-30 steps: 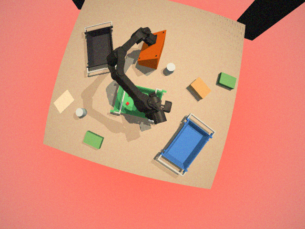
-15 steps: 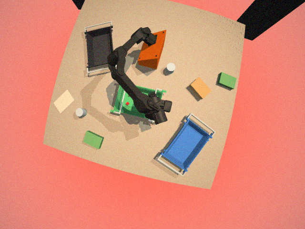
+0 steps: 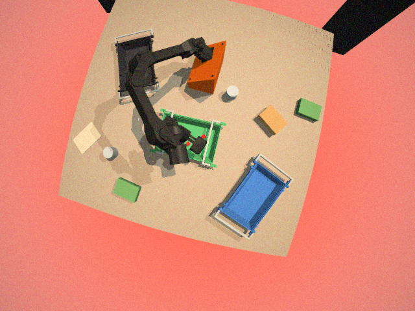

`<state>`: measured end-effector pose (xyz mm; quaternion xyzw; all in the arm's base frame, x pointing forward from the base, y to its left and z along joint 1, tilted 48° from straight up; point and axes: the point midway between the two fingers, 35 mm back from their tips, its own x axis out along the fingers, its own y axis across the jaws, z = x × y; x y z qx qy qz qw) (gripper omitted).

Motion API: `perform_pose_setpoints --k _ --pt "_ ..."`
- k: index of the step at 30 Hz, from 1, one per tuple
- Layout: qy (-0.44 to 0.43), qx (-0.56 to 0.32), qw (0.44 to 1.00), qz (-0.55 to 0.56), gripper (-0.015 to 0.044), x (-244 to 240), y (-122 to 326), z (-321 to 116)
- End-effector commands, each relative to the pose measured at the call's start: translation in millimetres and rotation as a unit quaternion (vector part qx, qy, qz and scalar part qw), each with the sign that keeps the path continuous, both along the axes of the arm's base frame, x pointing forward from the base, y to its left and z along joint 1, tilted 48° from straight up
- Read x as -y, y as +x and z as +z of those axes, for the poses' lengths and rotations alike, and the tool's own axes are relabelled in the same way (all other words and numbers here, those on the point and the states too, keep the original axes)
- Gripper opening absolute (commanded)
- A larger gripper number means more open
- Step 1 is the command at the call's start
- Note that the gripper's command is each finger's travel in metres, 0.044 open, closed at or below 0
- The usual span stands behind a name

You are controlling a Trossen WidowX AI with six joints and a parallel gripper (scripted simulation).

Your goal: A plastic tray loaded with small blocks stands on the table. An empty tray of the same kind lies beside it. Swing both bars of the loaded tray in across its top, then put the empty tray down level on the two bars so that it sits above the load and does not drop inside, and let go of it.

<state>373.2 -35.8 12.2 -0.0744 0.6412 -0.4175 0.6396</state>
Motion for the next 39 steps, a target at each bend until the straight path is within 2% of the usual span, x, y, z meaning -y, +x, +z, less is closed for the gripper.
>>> perform_pose_setpoints --k 1,9,17,25,32,34,39 --pt "0.015 0.077 0.992 -0.097 0.044 46.5 -15.8 38.7" --pt "0.017 0.248 0.917 -0.313 0.044 138.1 -90.6 108.7" --pt "-0.018 0.408 0.771 -0.488 0.044 184.5 -193.0 155.5" --pt "-0.084 0.546 0.578 -0.601 0.044 186.1 -292.4 177.7" --pt "-0.157 0.641 0.395 -0.64 0.044 165.2 -359.3 180.0" --pt "-0.164 0.648 0.377 -0.64 0.044 162.7 -364.7 179.6" --pt "-0.164 0.648 0.377 -0.64 0.044 163.2 -364.7 179.3"
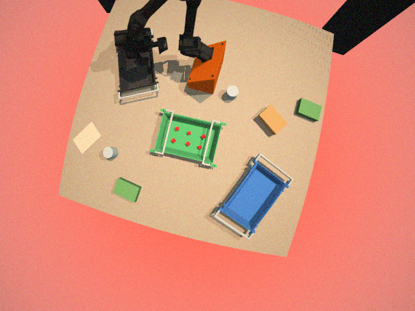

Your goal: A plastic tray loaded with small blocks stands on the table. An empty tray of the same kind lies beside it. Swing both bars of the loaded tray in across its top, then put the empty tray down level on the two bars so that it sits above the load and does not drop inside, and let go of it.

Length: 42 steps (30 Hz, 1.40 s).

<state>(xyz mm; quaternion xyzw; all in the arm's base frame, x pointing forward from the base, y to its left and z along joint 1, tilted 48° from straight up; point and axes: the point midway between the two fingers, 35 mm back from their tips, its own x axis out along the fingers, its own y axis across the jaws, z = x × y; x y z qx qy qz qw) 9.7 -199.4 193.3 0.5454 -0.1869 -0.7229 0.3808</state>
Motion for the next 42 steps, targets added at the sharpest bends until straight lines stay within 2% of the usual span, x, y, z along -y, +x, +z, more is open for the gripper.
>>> perform_pose_setpoints --k 1,23,30,42 --pt "-0.002 0.007 1.0 -0.005 0.044 0.6 -1.1 -2.4" --pt "0.004 0.01 1.0 -0.01 0.044 58.2 -8.8 -51.6" --pt "0.005 0.011 1.0 -0.01 0.044 63.4 -11.1 -58.3" --pt "0.005 0.011 1.0 -0.01 0.0264 63.4 -11.1 -58.3"
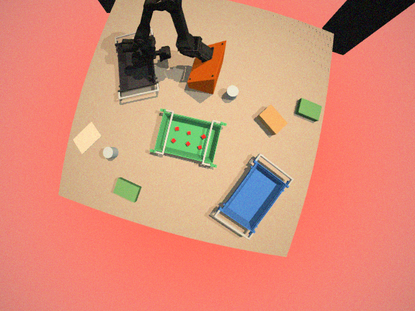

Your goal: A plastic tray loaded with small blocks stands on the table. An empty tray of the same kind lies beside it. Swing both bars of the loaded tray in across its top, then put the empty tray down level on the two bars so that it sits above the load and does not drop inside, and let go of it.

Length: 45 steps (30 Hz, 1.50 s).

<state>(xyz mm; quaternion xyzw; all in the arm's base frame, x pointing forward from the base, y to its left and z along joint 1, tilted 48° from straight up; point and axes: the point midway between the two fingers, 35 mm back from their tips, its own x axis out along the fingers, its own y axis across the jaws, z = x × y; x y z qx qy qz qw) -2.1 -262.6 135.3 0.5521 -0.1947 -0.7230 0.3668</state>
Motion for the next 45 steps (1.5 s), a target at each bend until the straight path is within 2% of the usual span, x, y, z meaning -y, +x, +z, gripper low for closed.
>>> perform_pose_setpoints --k 1,38,45 --pt "0.0 0.0 1.0 0.003 0.0249 0.2 0.7 -0.4" --pt "0.001 0.001 1.0 0.003 0.0003 -6.6 3.5 8.2" --pt "0.001 0.002 1.0 0.003 0.0 -29.4 8.9 31.0"
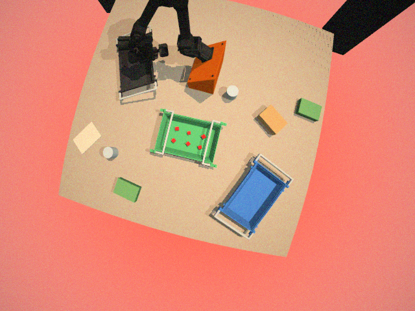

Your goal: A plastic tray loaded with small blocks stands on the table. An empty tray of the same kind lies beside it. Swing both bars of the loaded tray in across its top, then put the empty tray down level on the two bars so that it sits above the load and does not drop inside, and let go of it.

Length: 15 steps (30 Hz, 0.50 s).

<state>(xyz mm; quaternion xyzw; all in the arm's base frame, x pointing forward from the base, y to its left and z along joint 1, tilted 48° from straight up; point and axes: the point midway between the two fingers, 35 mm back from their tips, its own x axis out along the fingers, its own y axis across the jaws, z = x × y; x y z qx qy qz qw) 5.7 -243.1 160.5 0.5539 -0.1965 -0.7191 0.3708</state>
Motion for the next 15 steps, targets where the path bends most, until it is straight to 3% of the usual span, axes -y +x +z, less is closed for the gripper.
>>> perform_pose_setpoints --k 1,15 --pt "0.005 -0.002 1.0 -0.001 0.0 -13.6 1.6 9.0" --pt "0.004 -0.002 1.0 -0.001 0.0 -39.9 2.1 27.6"
